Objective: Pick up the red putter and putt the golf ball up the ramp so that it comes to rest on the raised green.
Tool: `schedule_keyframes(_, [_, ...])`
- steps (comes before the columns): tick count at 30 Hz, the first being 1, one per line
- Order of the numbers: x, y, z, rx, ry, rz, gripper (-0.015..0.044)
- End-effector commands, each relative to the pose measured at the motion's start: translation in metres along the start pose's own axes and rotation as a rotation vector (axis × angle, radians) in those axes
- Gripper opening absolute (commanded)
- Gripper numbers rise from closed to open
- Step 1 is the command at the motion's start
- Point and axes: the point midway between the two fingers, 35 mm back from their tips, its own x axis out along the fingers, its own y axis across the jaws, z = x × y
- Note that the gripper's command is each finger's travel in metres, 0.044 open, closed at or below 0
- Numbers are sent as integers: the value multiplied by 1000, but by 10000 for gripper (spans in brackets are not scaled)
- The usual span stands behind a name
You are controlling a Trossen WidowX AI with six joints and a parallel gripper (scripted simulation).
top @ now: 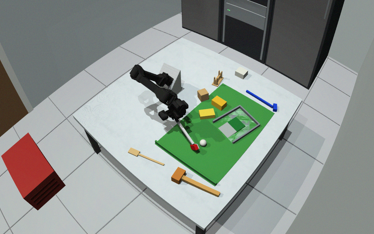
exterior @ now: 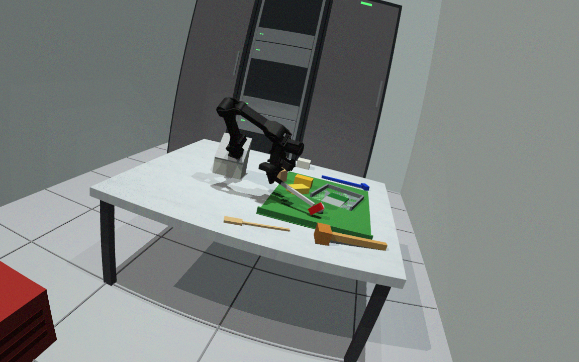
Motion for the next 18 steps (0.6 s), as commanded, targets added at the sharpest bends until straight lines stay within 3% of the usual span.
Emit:
schedule_keyframes(1, [5, 0, 1, -1, -4, 3, 0])
schedule_keyframes(18, [4, -23, 1, -1, -3, 2, 0])
